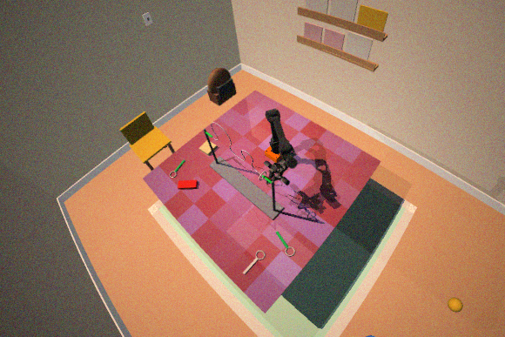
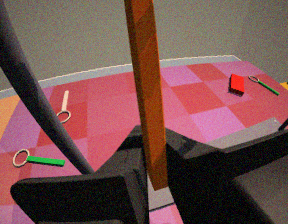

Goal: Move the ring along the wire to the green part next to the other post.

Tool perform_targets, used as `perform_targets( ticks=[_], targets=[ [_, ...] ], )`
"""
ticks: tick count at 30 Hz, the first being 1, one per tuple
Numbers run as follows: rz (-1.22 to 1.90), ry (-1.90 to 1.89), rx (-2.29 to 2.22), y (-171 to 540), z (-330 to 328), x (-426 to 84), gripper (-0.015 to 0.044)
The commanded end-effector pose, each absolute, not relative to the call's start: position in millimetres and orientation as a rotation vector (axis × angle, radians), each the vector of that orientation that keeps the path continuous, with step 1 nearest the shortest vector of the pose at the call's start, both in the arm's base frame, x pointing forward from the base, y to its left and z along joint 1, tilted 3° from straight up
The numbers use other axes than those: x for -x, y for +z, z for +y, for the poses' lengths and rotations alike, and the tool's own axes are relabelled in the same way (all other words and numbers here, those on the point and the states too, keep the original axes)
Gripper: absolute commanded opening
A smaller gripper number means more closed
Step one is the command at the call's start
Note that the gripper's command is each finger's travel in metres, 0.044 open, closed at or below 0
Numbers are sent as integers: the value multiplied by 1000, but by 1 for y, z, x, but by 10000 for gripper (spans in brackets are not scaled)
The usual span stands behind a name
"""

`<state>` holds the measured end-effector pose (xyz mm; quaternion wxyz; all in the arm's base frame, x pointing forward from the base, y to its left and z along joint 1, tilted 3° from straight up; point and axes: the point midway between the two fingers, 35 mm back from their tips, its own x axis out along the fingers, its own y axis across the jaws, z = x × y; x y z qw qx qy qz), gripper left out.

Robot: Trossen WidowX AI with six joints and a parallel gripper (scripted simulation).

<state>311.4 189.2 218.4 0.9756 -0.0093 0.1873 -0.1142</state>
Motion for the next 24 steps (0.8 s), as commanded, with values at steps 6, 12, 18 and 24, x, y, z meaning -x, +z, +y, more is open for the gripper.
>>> perform_targets(
  ticks=[6,12,18,24],
  targets=[
    [376,-234,17,218,198,-313,-150],
    [375,-234,17,218,204,-313,-150],
    [375,-234,17,215,206,-314,-150],
    [375,-234,17,206,206,-314,-150]
  ],
)
